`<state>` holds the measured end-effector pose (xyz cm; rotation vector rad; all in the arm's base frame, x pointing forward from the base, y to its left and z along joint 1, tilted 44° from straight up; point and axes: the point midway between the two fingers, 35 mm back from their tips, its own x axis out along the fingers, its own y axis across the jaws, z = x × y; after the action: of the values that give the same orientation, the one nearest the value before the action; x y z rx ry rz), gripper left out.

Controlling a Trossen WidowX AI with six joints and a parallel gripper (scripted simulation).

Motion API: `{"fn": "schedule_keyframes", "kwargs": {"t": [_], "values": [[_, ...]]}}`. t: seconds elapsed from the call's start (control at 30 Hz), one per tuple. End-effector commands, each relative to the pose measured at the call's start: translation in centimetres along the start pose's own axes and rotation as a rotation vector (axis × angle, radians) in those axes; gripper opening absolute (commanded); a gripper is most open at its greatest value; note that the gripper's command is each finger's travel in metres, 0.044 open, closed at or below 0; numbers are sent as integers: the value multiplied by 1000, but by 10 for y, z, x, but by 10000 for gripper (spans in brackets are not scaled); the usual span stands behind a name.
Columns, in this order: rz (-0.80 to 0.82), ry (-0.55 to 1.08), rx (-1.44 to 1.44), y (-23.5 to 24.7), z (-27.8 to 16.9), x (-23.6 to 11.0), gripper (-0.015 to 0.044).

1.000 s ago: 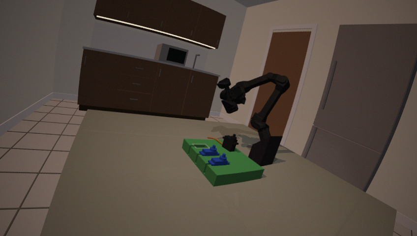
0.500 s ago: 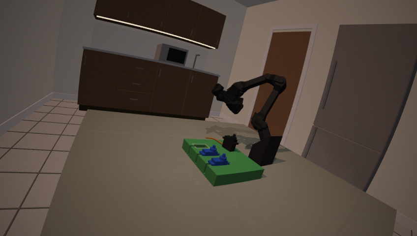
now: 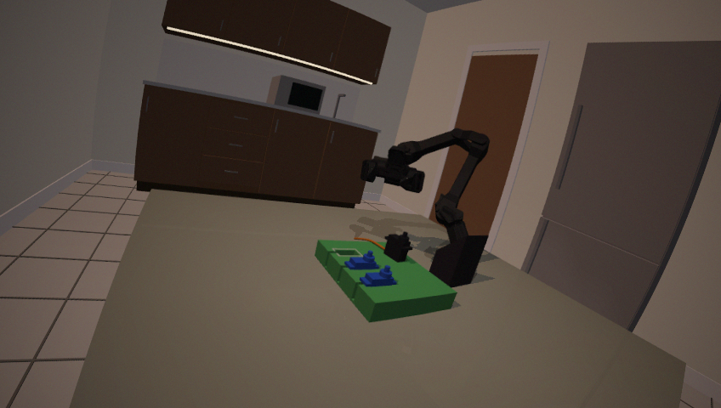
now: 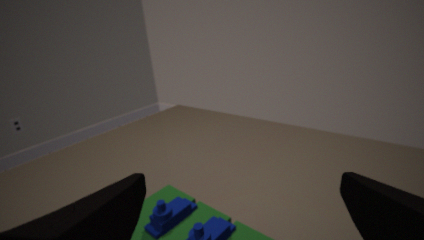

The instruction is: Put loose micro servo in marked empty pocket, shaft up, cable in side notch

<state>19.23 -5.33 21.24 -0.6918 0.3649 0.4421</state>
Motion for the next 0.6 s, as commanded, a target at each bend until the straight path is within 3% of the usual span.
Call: {"fn": "schedule_keyframes", "kwargs": {"t": [0.0,0.57], "values": [[51,38,129,5,-6,6,440],[205,280,633,31,-27,27,440]]}}
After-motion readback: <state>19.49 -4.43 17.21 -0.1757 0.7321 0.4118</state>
